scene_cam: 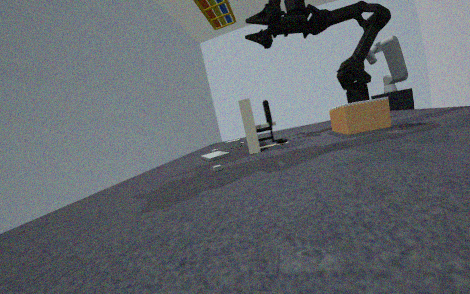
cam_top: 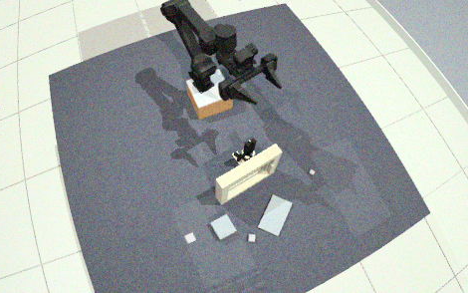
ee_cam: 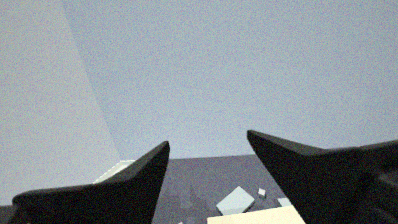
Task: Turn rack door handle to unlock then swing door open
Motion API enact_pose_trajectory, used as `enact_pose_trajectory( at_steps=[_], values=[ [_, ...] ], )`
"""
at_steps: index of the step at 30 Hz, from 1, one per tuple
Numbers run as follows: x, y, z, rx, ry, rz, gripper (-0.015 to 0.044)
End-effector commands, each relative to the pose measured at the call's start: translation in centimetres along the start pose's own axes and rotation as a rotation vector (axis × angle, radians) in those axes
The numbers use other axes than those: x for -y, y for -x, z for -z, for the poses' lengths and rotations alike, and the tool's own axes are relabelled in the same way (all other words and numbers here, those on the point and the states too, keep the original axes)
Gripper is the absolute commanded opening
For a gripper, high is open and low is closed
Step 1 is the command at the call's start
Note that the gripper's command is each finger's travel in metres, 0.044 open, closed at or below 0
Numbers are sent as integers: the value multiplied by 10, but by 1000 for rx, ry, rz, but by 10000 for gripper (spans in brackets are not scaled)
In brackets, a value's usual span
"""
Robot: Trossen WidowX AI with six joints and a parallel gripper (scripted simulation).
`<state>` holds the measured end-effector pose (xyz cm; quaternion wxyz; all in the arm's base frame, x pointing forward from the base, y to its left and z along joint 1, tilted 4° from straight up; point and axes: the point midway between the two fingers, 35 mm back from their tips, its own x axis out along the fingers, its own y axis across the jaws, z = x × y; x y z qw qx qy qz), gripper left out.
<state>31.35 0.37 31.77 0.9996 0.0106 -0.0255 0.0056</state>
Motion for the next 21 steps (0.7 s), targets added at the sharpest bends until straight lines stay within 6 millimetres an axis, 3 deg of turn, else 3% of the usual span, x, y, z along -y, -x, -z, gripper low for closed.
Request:
enact_pose_trajectory(
  at_steps=[1, 5, 21],
  values=[
    [0, -1, 1, -5, 0, 0, 374],
    [2, -11, 13, -99, 2, 9, 284],
    [13, -43, 79, -553, 10, 49, 284]
  ],
)
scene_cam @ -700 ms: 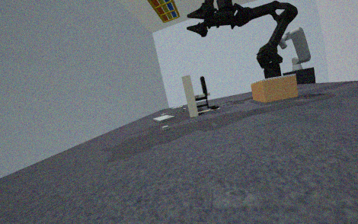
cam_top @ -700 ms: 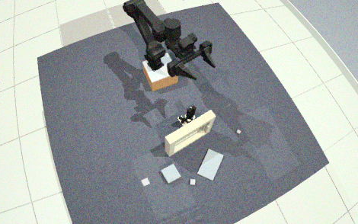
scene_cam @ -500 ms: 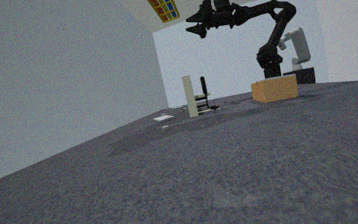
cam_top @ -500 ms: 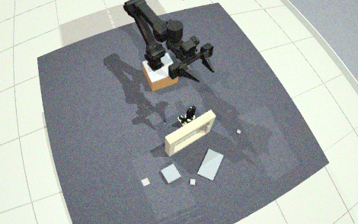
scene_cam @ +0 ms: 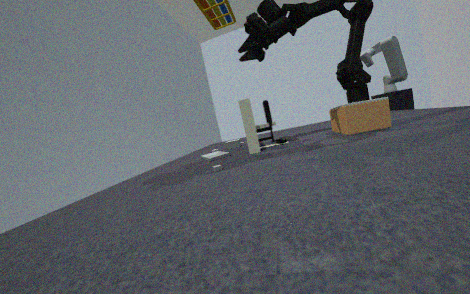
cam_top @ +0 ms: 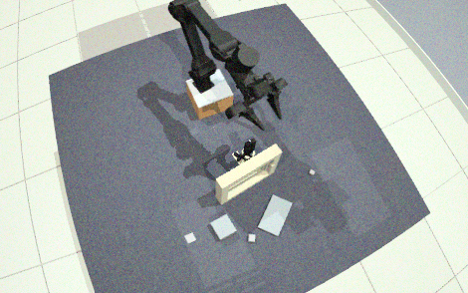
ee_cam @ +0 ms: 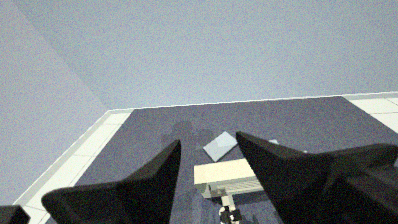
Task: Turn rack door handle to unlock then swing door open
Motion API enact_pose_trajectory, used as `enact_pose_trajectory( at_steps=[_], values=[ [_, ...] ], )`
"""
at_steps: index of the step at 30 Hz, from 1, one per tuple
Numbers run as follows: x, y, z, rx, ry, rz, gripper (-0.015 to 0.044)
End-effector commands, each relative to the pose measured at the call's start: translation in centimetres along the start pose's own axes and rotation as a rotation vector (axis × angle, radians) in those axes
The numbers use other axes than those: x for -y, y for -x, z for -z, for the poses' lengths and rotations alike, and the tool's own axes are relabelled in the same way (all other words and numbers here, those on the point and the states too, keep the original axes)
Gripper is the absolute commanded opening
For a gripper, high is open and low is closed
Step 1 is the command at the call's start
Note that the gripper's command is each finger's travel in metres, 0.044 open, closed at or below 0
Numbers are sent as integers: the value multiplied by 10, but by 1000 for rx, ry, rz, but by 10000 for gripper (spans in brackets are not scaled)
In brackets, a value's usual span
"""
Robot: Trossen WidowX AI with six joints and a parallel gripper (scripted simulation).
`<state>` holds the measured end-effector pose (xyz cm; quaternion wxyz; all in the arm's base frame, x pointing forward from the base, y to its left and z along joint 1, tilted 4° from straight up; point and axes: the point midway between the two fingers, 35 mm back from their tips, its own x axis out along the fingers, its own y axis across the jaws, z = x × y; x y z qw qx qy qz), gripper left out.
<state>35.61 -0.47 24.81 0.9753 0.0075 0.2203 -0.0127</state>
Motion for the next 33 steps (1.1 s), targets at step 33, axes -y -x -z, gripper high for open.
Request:
enact_pose_trajectory(
  at_steps=[33],
  values=[
    [21, -36, 107, -978, 17, 62, 284]
  ],
)
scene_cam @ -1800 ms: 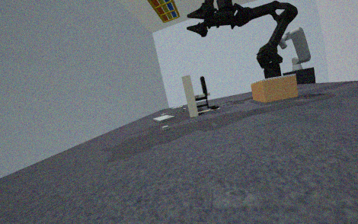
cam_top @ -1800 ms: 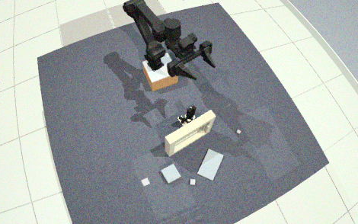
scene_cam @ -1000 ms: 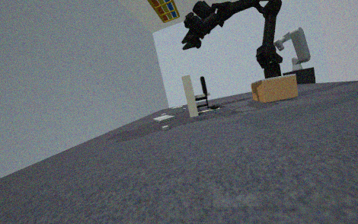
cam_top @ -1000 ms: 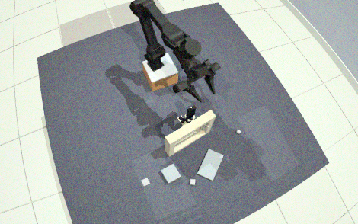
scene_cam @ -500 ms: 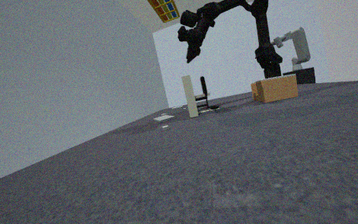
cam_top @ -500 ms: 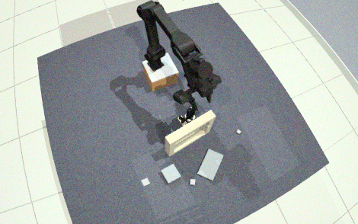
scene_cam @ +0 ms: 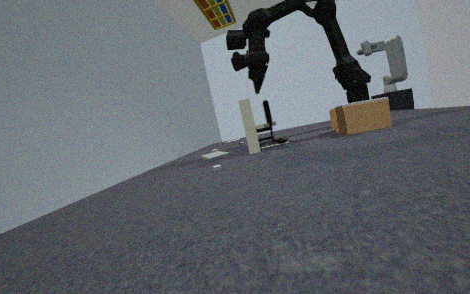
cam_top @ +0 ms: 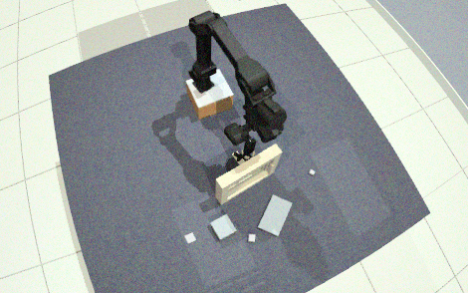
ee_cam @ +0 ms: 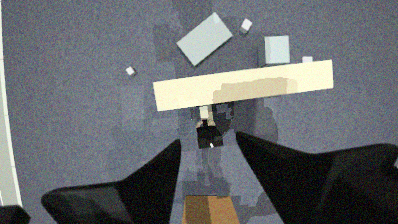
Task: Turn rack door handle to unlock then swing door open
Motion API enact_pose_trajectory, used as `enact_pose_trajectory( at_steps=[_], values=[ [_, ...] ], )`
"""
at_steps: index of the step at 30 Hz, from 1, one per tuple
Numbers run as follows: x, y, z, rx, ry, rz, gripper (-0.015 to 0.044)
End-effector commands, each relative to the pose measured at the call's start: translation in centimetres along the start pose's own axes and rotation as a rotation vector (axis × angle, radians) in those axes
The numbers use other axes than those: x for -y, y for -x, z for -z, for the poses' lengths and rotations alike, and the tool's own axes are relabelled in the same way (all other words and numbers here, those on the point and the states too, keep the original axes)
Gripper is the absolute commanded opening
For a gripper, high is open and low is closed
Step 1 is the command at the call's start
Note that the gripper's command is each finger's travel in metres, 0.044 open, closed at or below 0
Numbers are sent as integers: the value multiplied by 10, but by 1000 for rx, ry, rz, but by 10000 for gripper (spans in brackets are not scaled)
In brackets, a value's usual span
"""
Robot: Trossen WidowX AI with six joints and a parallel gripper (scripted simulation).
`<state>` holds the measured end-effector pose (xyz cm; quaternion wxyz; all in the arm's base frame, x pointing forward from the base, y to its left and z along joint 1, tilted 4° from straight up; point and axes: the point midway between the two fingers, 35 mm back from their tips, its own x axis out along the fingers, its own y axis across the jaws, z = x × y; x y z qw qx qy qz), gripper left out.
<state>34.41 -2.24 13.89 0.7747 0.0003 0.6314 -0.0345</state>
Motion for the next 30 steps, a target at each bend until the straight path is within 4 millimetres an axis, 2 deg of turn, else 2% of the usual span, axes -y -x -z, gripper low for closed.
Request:
enact_pose_trajectory(
  at_steps=[1, 7, 30],
  values=[
    [2, -4, 4, -83, 5, 6, 284],
    [4, -9, 14, -205, 7, 10, 284],
    [5, -43, 18, -206, 6, 10, 284]
  ],
)
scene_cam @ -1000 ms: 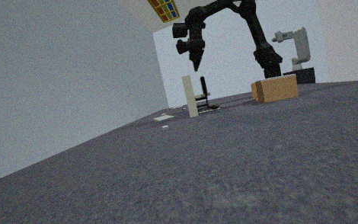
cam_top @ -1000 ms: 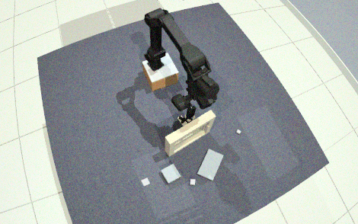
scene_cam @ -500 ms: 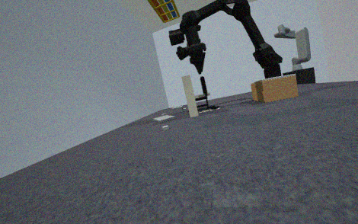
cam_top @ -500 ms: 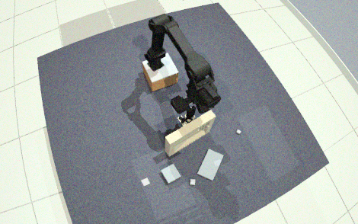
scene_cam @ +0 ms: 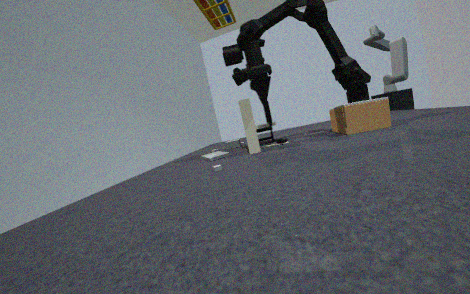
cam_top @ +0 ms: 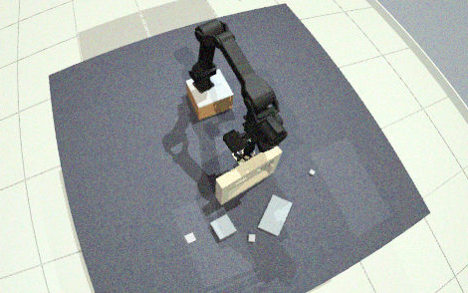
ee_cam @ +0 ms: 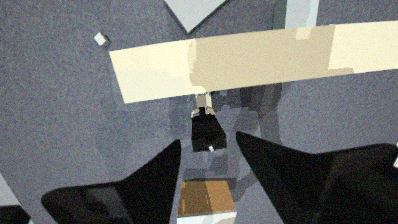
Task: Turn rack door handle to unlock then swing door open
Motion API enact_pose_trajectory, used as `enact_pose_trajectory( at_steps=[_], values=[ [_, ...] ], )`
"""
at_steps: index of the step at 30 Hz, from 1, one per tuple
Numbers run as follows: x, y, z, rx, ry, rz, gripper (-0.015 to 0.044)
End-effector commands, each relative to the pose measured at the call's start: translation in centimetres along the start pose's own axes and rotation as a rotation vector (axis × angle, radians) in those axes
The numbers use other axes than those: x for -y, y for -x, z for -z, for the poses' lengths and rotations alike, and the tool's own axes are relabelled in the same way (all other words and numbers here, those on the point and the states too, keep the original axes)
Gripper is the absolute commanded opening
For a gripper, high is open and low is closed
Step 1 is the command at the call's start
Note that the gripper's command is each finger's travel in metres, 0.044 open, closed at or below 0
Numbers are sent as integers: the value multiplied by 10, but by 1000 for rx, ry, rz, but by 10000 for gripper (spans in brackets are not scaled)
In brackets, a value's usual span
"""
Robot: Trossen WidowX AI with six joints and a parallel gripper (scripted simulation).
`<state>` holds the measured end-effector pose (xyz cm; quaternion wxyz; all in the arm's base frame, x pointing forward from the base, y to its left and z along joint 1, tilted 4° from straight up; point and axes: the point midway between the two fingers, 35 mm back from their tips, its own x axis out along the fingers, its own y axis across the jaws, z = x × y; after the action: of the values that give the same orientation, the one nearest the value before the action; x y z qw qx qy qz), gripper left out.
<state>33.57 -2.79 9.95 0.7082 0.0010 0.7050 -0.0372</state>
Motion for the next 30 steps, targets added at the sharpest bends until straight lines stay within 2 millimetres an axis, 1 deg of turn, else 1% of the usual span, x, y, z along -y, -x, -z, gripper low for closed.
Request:
enact_pose_trajectory(
  at_steps=[1, 21, 24, 30],
  values=[
    [0, -7, 1, -7, 5, 3, 284],
    [1, -40, 3, -7, 6, 3, 284],
    [1, -42, 4, -7, 6, 3, 284],
    [1, -42, 4, -7, 6, 3, 127]
  ],
)
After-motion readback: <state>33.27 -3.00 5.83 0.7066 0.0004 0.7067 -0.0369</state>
